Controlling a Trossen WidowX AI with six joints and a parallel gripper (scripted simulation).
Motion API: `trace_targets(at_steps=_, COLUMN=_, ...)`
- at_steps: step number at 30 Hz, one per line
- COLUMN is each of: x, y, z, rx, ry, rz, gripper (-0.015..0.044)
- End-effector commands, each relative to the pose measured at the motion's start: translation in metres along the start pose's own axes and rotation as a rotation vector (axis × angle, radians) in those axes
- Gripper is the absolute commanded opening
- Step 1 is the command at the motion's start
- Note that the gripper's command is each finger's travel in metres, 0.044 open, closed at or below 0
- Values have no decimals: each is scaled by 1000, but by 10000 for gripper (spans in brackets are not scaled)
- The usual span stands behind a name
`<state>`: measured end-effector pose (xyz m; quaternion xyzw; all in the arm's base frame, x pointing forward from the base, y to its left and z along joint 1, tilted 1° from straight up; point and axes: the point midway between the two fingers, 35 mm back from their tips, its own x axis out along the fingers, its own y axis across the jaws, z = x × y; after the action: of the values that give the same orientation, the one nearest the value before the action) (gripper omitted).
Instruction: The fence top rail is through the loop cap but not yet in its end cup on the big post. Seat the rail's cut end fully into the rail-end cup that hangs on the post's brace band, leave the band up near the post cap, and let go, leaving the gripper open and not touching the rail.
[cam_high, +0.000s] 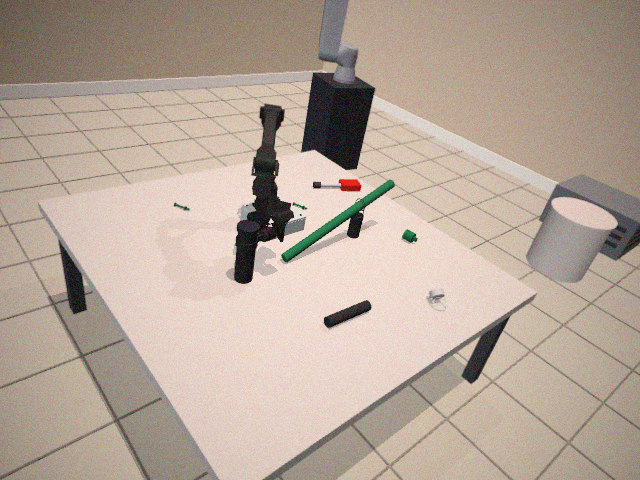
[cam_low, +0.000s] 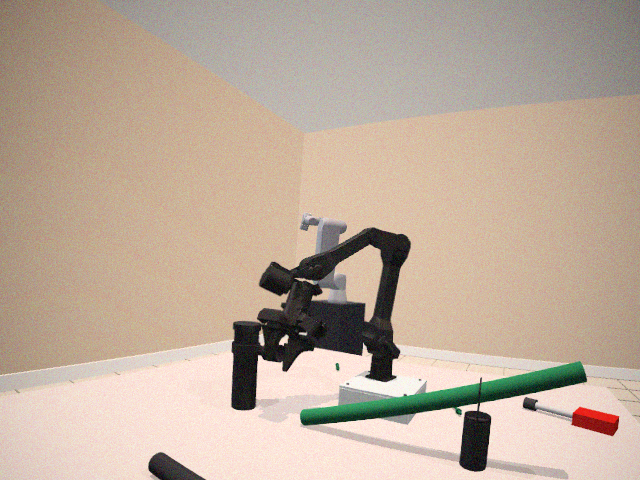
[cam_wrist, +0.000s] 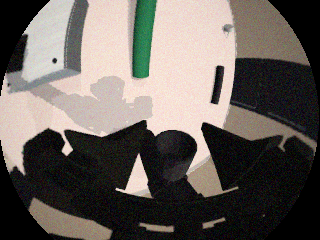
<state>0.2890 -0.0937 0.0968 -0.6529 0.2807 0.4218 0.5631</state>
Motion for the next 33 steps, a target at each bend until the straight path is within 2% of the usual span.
trace_targets(at_steps=1, x=-14, y=-10, z=13, rx=-7, ry=3, rz=-7, gripper=440)
trace_targets(at_steps=6, x=-28, y=-17, z=30, rx=-12, ry=-1, rz=-10, gripper=440)
trace_targets(at_steps=12, x=-27, y=-17, z=32, rx=31, ry=-5, rz=-8, gripper=440)
trace_targets(at_steps=27, x=-85, y=-46, z=118, rx=1124, ry=12, rz=3, gripper=440)
trace_targets(at_steps=33, x=-103, y=-47, z=138, rx=1340, ry=9, rz=-8, gripper=440)
